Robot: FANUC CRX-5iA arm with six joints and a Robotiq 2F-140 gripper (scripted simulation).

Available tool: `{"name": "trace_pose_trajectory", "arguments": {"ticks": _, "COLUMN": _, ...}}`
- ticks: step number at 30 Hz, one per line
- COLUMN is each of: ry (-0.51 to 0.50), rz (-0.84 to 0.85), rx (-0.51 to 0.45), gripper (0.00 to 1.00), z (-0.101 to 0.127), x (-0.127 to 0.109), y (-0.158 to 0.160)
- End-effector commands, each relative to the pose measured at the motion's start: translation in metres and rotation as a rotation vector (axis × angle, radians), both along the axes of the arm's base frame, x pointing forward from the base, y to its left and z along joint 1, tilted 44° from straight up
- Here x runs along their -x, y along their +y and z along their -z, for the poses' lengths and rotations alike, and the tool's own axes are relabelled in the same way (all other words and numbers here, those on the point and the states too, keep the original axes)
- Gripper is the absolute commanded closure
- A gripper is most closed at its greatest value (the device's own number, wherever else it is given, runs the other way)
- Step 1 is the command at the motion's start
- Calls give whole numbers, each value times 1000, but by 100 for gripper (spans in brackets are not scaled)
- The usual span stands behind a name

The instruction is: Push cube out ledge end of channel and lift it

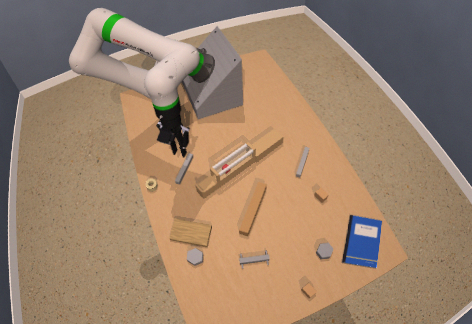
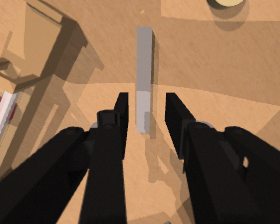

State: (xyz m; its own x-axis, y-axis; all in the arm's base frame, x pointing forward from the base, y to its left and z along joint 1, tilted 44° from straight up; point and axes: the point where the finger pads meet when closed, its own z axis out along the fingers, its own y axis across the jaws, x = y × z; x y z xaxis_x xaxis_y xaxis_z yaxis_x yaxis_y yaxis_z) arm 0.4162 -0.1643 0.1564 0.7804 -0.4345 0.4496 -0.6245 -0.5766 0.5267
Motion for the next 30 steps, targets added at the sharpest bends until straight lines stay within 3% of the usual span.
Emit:
{"name": "trace_pose_trajectory", "arguments": {"ticks": 1, "ry": -1, "rz": -1, "rx": 0, "gripper": 70, "z": -1, "x": -1, "y": 0}}
{"name": "trace_pose_trajectory", "arguments": {"ticks": 14, "ry": -2, "rz": 0, "rx": 1, "gripper": 70, "z": 20, "x": -2, "y": -19}}
{"name": "trace_pose_trajectory", "arguments": {"ticks": 23, "ry": -2, "rz": 0, "rx": 1, "gripper": 70, "z": 58, "x": -4, "y": -57}}
{"name": "trace_pose_trajectory", "arguments": {"ticks": 30, "ry": -2, "rz": 0, "rx": 1, "gripper": 70, "z": 63, "x": -4, "y": -61}}
